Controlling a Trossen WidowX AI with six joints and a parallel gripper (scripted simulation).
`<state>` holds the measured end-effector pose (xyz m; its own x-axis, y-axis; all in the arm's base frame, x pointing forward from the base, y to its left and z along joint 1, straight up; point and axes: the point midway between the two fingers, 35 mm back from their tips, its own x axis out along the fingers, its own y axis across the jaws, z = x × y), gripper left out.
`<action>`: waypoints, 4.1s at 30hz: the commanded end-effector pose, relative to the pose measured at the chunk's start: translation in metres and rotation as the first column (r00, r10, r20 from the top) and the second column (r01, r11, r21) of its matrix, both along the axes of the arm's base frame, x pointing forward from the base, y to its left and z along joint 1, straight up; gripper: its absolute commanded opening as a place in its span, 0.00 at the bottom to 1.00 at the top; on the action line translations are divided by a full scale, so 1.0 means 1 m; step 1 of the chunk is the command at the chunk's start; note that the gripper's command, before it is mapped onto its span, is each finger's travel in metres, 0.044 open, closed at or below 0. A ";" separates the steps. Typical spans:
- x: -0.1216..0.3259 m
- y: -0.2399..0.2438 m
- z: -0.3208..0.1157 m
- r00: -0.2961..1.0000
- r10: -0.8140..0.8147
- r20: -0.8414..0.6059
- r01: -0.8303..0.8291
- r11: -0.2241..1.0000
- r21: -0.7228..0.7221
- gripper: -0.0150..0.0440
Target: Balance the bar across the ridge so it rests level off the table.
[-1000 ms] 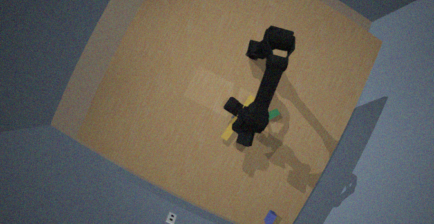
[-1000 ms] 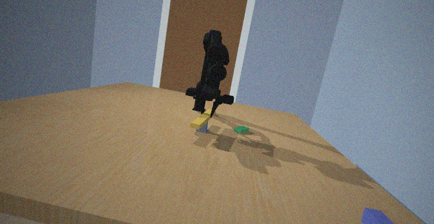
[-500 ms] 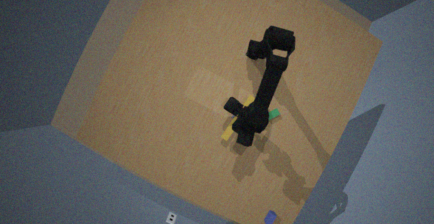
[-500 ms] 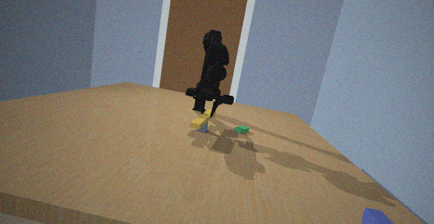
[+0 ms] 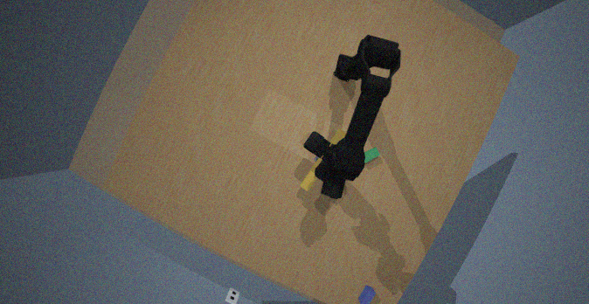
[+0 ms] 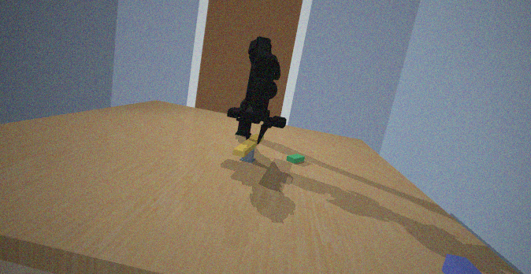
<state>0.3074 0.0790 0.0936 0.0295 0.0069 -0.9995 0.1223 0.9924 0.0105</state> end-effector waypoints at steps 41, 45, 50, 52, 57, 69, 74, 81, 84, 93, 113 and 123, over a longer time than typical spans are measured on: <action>0.000 0.000 0.000 1.000 0.000 0.000 0.000 1.000 0.000 0.54; 0.000 0.000 0.000 1.000 0.000 0.000 0.000 1.000 0.000 0.54; 0.000 0.000 0.000 1.000 0.000 0.000 0.000 1.000 0.000 0.54; 0.000 0.000 0.000 1.000 0.000 0.000 0.000 1.000 0.000 0.54; 0.000 0.000 0.000 1.000 0.000 0.000 0.000 1.000 0.000 0.54; 0.000 0.000 0.000 1.000 0.000 0.000 0.000 1.000 0.000 0.55; 0.000 0.000 0.000 1.000 0.000 0.000 0.000 1.000 0.000 0.55; 0.000 0.000 0.000 1.000 0.000 0.000 0.000 1.000 0.000 0.57; 0.000 0.000 0.000 1.000 0.000 0.000 0.000 1.000 0.000 0.57; 0.000 0.000 0.000 1.000 0.000 0.000 0.000 1.000 0.000 0.83; -0.003 -0.001 0.100 1.000 0.000 0.000 0.000 1.000 0.000 1.00; -0.003 -0.001 0.100 1.000 0.000 0.000 0.000 1.000 0.000 1.00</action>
<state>0.3048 0.0784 0.1930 0.0293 0.0070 -0.9995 0.1223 0.9924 0.0105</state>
